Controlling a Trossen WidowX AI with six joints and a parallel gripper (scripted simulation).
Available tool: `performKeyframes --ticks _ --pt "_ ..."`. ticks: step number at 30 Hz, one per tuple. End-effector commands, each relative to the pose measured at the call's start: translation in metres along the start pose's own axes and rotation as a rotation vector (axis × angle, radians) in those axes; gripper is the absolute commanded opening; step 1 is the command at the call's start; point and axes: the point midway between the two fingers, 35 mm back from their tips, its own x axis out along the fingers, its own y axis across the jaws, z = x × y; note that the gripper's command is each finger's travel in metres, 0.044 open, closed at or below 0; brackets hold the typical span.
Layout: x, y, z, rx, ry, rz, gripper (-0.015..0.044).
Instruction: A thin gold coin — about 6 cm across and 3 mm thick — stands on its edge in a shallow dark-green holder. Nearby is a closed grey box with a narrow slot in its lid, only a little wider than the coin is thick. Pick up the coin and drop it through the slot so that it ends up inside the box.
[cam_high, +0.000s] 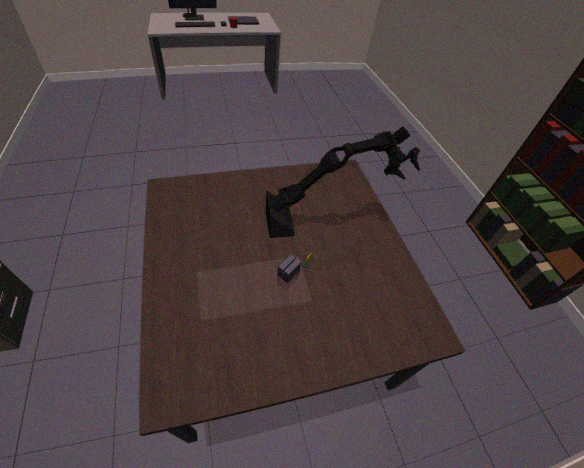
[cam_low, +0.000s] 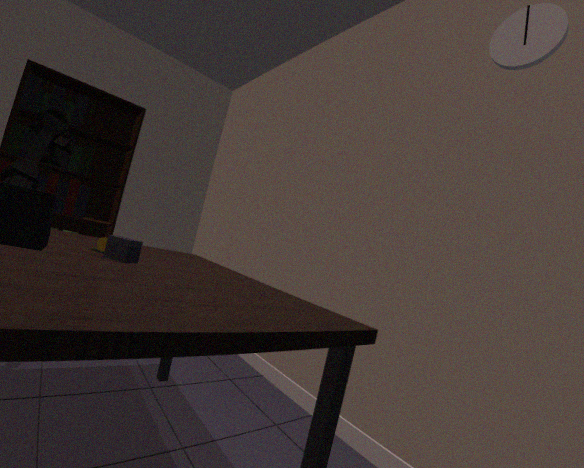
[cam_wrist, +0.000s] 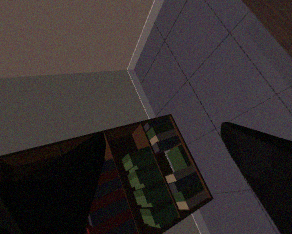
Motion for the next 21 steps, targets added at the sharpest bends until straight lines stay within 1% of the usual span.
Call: performKeyframes --ticks 1,5,9,15,18,21 --pt "0.001 -0.001 0.0 -0.01 -0.001 -0.002 0.0374" --pt "0.033 -0.032 0.011 -0.214 -0.031 -0.051 0.0269" --pt "0.071 -0.071 0.039 -0.434 -0.072 -0.152 0.0164" --pt "0.116 -0.126 0.112 -0.674 -0.141 -0.368 0.0161" --pt "0.129 -0.152 0.159 -0.749 -0.169 -0.499 0.0161" --pt "0.134 -0.175 0.208 -0.792 -0.186 -0.636 0.0161"
